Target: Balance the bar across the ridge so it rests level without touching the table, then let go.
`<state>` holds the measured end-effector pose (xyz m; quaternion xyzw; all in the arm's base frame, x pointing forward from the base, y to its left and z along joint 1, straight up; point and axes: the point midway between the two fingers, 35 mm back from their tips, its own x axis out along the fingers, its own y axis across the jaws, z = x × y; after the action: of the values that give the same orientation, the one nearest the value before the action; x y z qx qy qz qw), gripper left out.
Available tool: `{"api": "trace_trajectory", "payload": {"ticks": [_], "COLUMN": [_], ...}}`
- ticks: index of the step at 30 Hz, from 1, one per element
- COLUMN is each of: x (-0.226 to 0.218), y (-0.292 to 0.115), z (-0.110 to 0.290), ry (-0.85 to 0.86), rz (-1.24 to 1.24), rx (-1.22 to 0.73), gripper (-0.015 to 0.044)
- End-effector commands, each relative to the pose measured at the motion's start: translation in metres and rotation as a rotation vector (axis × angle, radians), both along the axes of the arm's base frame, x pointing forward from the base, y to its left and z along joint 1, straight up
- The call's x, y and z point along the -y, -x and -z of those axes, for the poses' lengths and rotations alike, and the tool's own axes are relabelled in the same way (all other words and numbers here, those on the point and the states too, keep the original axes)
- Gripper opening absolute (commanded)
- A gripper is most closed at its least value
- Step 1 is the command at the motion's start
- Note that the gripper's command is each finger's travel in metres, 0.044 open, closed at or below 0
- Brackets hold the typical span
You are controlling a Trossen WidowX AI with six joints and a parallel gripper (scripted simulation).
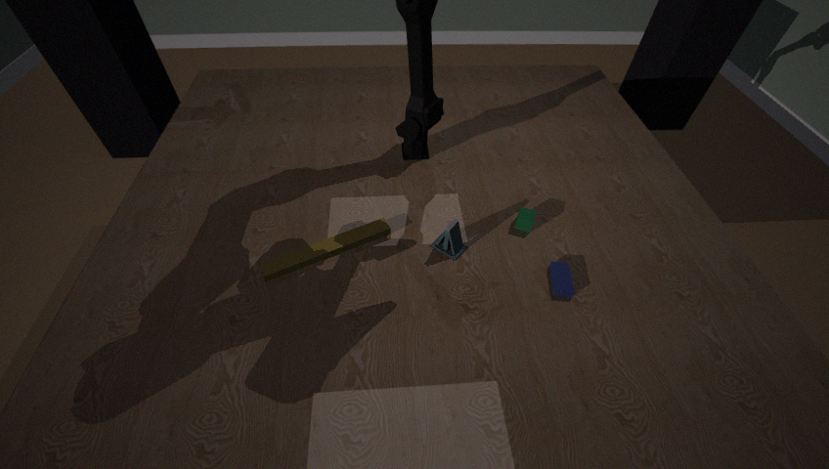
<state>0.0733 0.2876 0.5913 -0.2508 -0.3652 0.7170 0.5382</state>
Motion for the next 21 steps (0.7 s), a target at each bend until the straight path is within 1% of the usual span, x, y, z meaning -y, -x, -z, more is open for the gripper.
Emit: {"api": "trace_trajectory", "payload": {"ticks": [1, 3, 4, 12, 21], "x": [0.000, -0.001, -0.002, -0.009, 0.001], "y": [-0.001, -0.006, -0.010, -0.068, -0.137], "z": [0.000, 0.002, 0.004, 0.028, 0.056], "ry": [0.001, 0.011, 0.019, 0.106, 0.159], "rz": [0.002, 0.018, 0.031, 0.216, 0.436], "rx": [-0.002, -0.018, -0.031, -0.197, -0.342], "gripper": [0.0374, 0.0321, 0.0315, 0.0315, 0.0315]}}
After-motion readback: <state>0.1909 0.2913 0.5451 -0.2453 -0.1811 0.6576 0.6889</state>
